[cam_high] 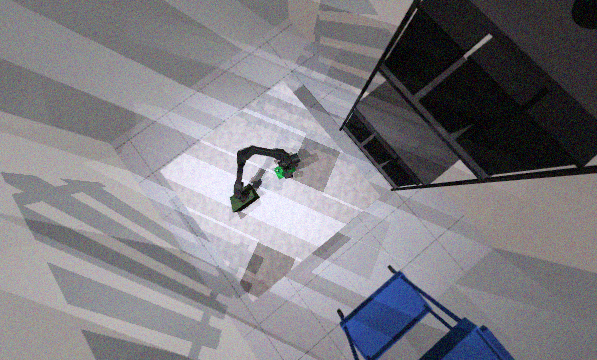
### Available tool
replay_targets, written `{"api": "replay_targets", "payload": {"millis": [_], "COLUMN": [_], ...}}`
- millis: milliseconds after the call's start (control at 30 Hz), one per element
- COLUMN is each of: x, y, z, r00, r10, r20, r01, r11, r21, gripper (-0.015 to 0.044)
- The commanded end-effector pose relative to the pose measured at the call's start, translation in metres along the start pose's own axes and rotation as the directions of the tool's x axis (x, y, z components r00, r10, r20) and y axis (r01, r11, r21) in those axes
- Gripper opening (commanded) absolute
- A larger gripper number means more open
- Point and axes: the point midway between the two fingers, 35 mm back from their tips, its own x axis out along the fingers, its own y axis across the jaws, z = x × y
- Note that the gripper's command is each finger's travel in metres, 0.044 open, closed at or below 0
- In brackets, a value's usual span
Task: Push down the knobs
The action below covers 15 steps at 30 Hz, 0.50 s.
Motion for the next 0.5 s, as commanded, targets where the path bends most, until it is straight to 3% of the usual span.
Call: {"api": "replay_targets", "payload": {"millis": [0,467], "x": [0.0043,0.0081], "y": [0.0018,0.0019], "z": [0.0002,0.0001], "r00": [1.0,1.0], "r10": [0.0,0.0], "r20": [-0.003,-0.003], "r01": [0.0,0.0], "r11": [1.0,1.0], "r21": [-0.005,-0.005], "gripper": [0.0,0.0]}}
